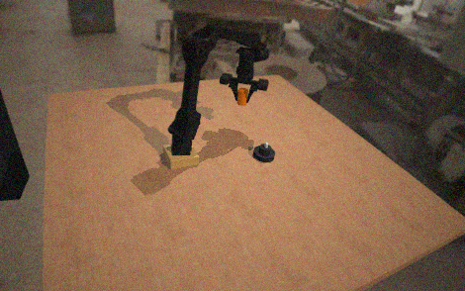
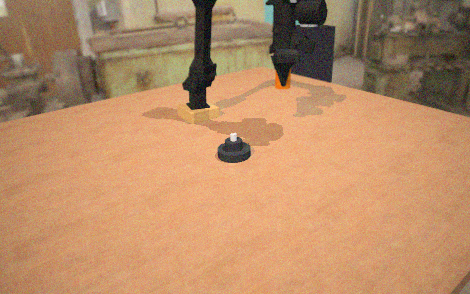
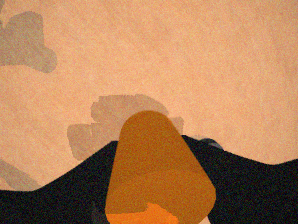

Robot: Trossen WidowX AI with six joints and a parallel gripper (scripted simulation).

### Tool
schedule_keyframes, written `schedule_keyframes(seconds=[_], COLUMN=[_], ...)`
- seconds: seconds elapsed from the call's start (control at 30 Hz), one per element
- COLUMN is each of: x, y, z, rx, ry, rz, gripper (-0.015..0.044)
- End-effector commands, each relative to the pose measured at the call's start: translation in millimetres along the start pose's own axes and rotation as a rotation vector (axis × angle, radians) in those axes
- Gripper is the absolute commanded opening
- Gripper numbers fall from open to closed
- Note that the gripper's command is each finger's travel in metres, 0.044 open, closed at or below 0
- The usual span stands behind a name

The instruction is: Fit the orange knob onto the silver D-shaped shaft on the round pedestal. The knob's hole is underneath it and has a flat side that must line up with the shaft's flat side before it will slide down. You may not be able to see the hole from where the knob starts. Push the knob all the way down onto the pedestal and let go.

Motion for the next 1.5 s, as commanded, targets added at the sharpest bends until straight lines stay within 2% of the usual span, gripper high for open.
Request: schedule_keyframes(seconds=[0.0,1.23,1.47], x=[6.1,50.6,51.6], y=[-3.6,-29.4,-29.8], z=[-9.7,-76.5,-77.5], rx=[-0.019,-0.139,-0.144], ry=[-0.084,-0.872,-0.892], rz=[0.003,0.007,0.007], gripper=[0.0,0.0,0.0])
Point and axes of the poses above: the point midway between the two fingers, 35 mm back from their tips, its own z axis out along the fingers, its own x axis across the jaws, y = z × x, the point moved 3 cm from there along -z, back along the fingers, and after that the axes turned 9 degrees about z, right-handed, at the moved point
